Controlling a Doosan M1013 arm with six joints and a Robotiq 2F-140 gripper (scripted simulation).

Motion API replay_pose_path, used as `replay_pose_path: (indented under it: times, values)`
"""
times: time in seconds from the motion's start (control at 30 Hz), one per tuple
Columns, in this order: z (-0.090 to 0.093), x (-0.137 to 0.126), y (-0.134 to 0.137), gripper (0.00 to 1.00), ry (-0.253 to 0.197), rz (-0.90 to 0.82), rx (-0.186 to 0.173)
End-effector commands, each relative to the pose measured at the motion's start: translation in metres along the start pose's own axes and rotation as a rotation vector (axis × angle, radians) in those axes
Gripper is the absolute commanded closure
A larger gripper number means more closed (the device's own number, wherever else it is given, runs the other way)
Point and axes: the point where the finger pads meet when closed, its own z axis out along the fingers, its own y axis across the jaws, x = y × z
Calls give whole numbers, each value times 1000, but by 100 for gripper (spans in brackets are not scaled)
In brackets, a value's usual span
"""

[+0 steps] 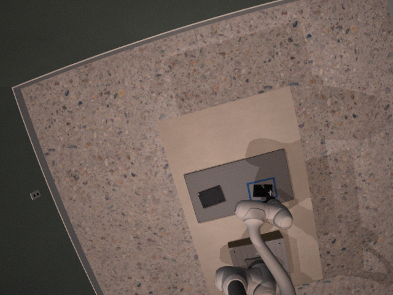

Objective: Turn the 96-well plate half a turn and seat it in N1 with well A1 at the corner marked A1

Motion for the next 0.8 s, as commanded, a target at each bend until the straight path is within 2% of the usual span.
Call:
replay_pose_path:
  times: [0.0, 0.4, 0.43, 0.77]
  values:
    - [2, 0, 0, 100, 0, 0, 0]
    - [3, 0, 0, 100, 0, 0, 0]
    - [3, 0, 0, 0, 0, 0, 0]
    - [3, 0, 0, 0, 0, 0, 0]
